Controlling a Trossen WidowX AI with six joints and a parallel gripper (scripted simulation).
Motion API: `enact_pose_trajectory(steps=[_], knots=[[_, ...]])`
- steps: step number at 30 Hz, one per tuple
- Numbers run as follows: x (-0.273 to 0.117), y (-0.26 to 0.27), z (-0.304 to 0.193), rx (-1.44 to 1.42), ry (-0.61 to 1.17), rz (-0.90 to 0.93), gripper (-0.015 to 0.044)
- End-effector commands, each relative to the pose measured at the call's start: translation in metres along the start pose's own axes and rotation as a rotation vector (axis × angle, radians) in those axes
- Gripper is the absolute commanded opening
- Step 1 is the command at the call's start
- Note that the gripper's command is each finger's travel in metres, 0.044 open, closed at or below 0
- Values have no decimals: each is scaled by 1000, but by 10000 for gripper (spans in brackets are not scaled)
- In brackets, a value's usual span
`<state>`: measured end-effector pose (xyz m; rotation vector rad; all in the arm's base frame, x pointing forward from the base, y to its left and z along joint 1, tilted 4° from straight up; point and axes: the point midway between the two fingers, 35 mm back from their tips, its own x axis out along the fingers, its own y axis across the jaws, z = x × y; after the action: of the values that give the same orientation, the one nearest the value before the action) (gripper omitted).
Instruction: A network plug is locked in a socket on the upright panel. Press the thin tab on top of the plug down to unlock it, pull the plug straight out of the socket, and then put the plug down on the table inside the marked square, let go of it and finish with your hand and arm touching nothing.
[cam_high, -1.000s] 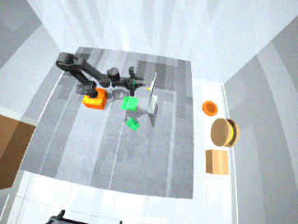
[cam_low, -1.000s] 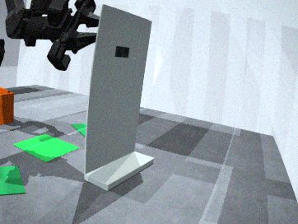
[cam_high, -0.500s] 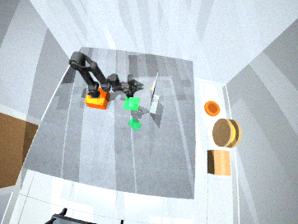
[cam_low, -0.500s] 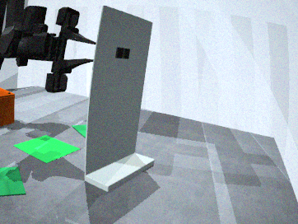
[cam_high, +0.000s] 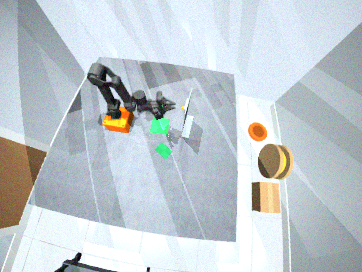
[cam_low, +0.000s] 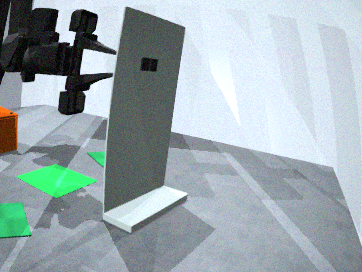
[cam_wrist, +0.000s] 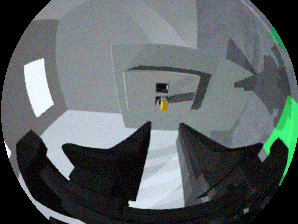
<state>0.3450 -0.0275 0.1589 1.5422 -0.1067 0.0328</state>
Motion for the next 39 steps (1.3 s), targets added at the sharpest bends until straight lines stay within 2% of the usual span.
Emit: enact_pose_trajectory(steps=[1,30,31,39], knots=[[7,1,1,5,2,1,156],[48,1,13,4,2,5,156],[48,1,13,4,2,5,130],[48,1,13,4,2,5,76]])
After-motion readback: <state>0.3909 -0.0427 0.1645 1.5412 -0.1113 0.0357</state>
